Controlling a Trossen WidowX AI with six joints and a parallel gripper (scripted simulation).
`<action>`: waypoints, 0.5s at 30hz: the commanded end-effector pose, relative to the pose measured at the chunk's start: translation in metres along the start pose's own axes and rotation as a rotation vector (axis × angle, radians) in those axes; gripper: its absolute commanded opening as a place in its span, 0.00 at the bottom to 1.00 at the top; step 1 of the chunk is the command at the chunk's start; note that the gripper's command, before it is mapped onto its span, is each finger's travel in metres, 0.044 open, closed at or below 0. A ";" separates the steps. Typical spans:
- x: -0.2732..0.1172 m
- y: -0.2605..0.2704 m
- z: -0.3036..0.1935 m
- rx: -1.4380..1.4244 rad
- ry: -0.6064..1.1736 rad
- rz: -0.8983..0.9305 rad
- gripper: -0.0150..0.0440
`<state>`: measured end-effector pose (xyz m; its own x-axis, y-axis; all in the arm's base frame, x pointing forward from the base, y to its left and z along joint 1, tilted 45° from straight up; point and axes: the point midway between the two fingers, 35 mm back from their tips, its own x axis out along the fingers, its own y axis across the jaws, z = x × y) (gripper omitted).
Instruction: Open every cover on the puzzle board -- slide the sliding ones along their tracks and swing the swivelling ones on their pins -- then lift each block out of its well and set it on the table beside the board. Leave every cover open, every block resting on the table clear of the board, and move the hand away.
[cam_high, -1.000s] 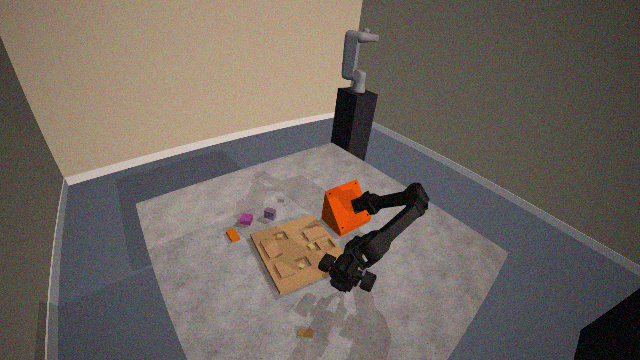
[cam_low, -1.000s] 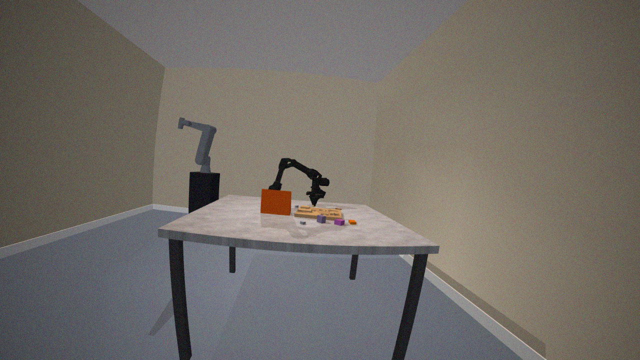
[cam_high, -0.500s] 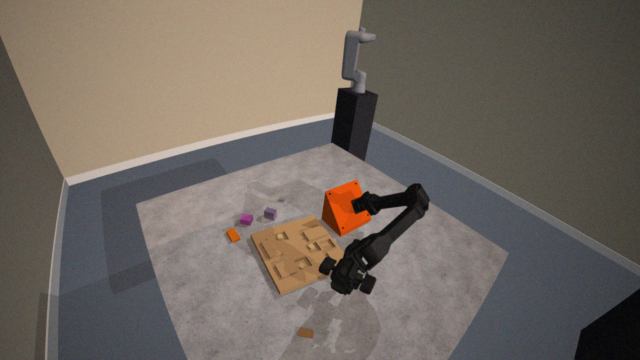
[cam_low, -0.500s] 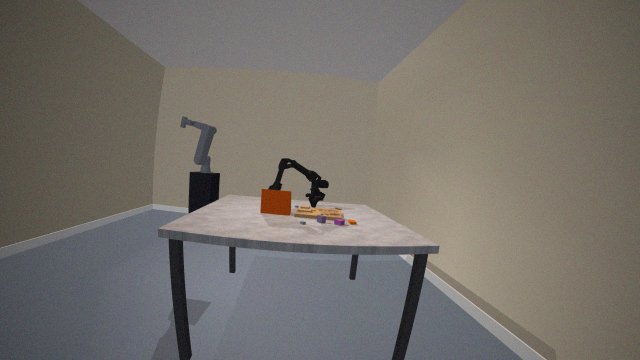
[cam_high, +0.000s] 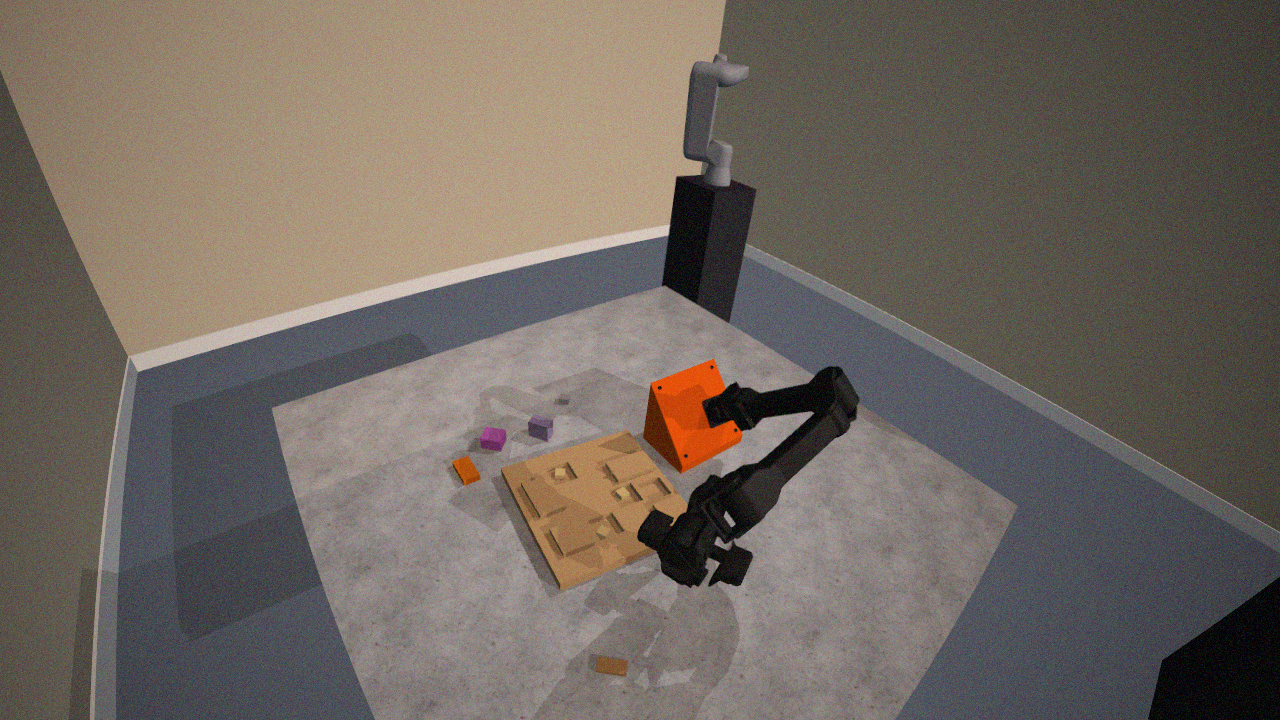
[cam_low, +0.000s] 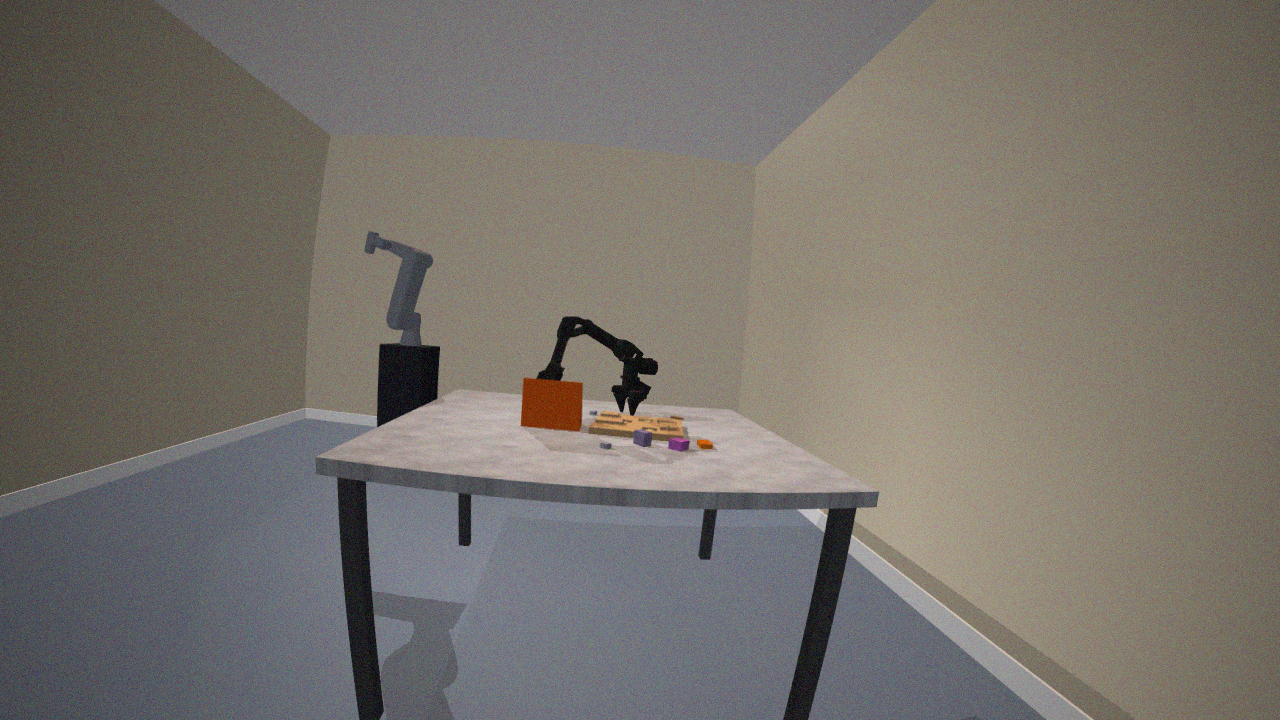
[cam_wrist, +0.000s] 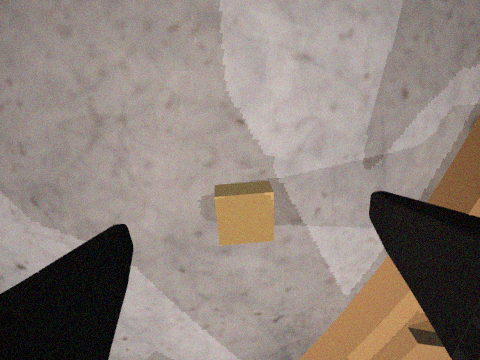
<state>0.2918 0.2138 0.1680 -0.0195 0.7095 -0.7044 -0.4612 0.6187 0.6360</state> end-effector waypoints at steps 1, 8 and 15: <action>-0.013 0.000 0.002 -0.005 -0.006 0.000 1.00; -0.035 -0.001 0.002 -0.003 -0.004 -0.002 1.00; -0.057 -0.001 0.001 -0.001 -0.004 -0.003 1.00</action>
<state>0.2941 0.1803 0.1991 -0.0174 0.7057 -0.7083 -0.4583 0.6240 0.6329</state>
